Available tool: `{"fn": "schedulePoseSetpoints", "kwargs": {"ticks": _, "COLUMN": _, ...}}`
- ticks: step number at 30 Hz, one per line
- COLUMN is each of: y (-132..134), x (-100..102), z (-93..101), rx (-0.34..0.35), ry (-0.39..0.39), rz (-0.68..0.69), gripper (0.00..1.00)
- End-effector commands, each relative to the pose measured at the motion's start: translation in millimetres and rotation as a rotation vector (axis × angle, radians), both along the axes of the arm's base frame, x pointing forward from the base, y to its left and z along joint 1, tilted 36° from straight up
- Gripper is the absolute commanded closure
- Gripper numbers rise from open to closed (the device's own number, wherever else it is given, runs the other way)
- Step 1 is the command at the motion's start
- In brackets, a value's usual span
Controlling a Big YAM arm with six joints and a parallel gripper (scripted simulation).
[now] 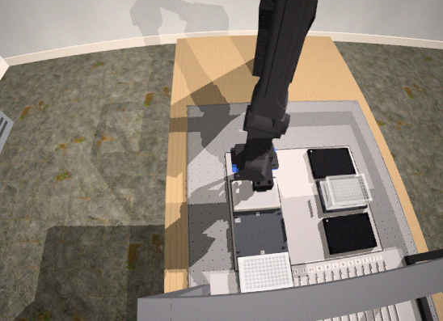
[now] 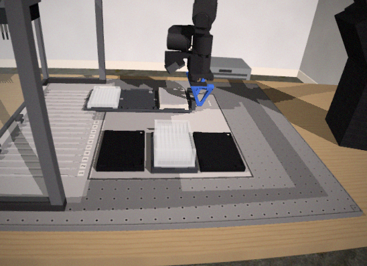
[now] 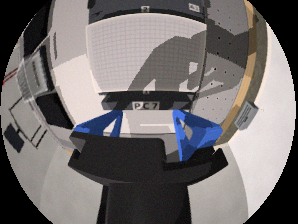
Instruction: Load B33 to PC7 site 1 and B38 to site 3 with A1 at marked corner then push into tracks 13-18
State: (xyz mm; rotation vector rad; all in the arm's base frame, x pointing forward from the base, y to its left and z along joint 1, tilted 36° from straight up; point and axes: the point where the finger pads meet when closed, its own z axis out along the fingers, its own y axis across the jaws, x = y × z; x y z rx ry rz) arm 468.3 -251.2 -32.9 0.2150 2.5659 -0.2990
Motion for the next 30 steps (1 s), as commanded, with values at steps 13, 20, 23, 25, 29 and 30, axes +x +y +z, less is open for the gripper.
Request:
{"fn": "schedulePoseSetpoints", "kwargs": {"ticks": 13, "y": 0.8, "x": 33.0, "z": 34.0, "rx": -0.022, "ry": -0.051, "rz": 0.013, "gripper": 0.2}}
{"fn": "schedulePoseSetpoints", "kwargs": {"ticks": 20, "y": 0.5, "x": 38.5, "z": 35.7, "rx": -0.02, "ry": -0.047, "rz": 0.013, "gripper": 0.2}}
{"fn": "schedulePoseSetpoints", "kwargs": {"ticks": 23, "y": 0.5, "x": 40.8, "z": 35.9, "rx": -0.019, "ry": -0.045, "rz": 0.014, "gripper": 0.2}}
{"fn": "schedulePoseSetpoints", "kwargs": {"ticks": 25, "y": 0.5, "x": 41.5, "z": 35.9, "rx": -0.018, "ry": -0.044, "rz": 0.014, "gripper": 0.2}}
{"fn": "schedulePoseSetpoints", "kwargs": {"ticks": 29, "y": 0.5, "x": 43.7, "z": 35.5, "rx": -0.016, "ry": -0.041, "rz": 0.013, "gripper": 0.2}}
{"fn": "schedulePoseSetpoints", "kwargs": {"ticks": 30, "y": 0.5, "x": 44.4, "z": 35.2, "rx": -0.015, "ry": -0.04, "rz": 0.012, "gripper": 0.2}}
